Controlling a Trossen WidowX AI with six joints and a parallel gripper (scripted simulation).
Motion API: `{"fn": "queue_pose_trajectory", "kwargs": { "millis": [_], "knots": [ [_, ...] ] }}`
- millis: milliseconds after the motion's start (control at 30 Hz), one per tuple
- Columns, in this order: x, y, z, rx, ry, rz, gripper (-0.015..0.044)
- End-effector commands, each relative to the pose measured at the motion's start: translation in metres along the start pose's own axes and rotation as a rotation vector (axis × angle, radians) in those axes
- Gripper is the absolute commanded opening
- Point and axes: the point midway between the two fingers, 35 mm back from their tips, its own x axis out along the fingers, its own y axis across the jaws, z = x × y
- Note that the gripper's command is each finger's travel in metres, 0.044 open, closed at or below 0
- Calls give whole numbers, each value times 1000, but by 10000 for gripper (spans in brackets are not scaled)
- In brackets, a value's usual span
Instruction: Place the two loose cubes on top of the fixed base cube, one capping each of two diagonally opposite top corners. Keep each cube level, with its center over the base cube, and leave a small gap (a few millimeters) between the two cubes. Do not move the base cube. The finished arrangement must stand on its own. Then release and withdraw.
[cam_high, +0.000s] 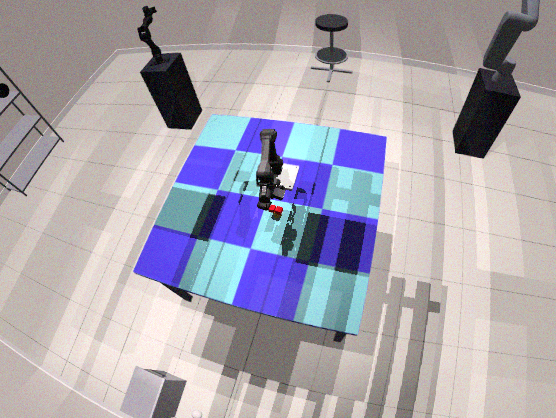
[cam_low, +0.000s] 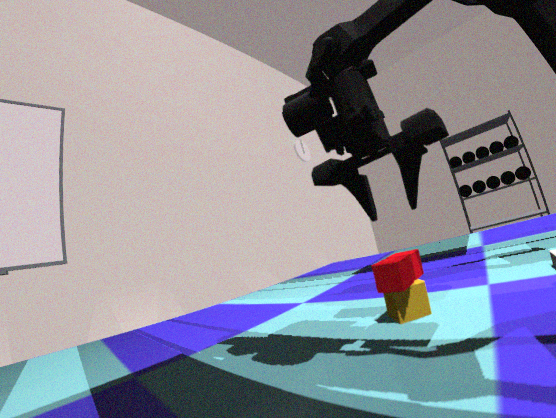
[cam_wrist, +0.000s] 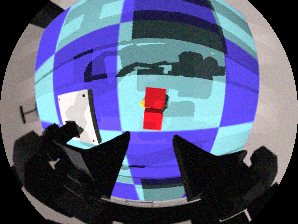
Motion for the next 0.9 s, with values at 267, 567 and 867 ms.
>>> {"fn": "queue_pose_trajectory", "kwargs": {
  "millis": [267,567,867],
  "knots": [
    [-4,38,103,0,-9,3,400],
    [-5,59,134,0,-12,5,400],
    [-5,59,134,0,-12,5,400]
  ]
}}
